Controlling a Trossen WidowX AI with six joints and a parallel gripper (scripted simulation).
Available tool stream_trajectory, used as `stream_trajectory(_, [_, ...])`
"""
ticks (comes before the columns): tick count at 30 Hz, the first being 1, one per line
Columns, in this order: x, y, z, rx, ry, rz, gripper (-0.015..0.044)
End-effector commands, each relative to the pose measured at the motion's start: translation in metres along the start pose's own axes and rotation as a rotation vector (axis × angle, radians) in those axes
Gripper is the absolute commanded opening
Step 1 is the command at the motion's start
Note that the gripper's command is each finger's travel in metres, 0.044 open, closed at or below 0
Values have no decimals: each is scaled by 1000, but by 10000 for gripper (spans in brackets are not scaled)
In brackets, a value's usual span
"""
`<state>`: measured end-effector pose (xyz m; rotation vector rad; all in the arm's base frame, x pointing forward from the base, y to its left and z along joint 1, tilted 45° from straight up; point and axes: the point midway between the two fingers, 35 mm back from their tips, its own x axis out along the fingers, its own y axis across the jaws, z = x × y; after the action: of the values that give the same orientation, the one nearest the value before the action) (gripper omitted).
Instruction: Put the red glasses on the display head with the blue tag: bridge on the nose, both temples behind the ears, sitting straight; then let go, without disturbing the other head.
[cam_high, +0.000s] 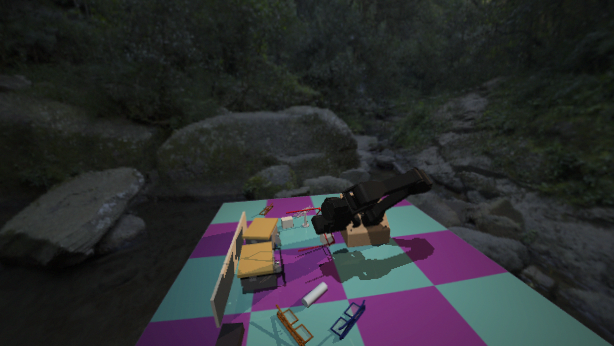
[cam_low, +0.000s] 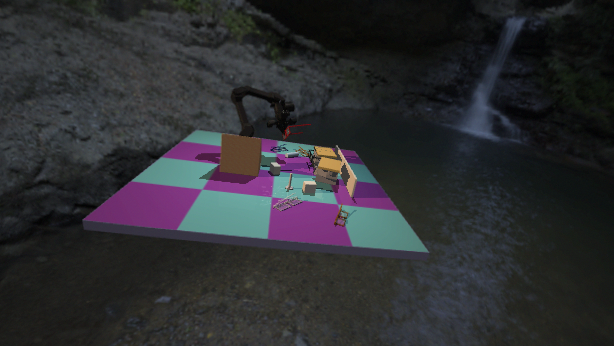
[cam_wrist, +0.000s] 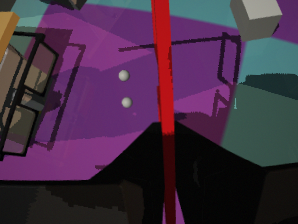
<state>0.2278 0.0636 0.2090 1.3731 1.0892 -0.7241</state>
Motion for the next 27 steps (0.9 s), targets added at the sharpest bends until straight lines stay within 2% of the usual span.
stream_trajectory(1, [-7, -2, -2, 102, -9, 28, 0])
stream_trajectory(27, [-45, -16, -15, 882, 49, 195, 0])
